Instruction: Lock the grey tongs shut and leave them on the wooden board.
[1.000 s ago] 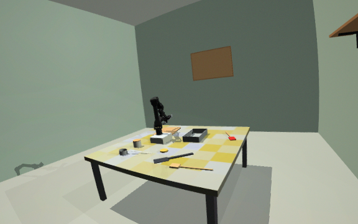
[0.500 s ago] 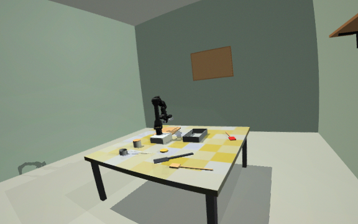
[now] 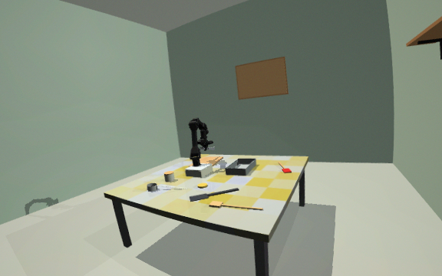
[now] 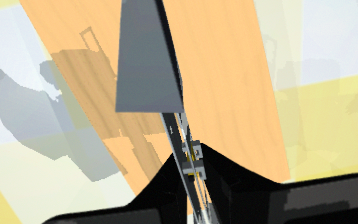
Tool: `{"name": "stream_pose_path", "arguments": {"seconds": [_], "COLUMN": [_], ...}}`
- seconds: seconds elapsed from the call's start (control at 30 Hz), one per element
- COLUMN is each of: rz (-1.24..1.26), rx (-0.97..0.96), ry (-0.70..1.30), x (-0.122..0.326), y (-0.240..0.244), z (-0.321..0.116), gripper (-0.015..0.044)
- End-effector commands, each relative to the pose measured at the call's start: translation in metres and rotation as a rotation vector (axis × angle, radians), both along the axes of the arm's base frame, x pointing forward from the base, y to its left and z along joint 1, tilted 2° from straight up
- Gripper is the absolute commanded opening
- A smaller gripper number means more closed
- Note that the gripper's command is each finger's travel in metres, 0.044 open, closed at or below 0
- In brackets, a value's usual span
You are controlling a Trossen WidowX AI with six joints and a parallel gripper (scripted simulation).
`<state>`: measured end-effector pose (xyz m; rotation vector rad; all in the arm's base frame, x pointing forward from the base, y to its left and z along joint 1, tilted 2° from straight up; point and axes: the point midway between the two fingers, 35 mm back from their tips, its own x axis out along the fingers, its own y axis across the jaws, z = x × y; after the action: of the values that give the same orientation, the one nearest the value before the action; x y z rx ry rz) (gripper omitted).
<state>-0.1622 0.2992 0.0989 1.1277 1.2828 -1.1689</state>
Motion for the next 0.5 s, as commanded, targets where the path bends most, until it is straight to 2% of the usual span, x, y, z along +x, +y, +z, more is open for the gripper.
{"name": "stream_pose_path", "arguments": {"seconds": [0.0, 0.47], "rz": [0.005, 0.006], "rx": [-0.004, -0.003], "ry": [0.005, 0.004], "x": [-0.001, -0.003], "y": [0.002, 0.004], "z": [0.002, -0.015], "gripper": [-0.0150, -0.0150]}}
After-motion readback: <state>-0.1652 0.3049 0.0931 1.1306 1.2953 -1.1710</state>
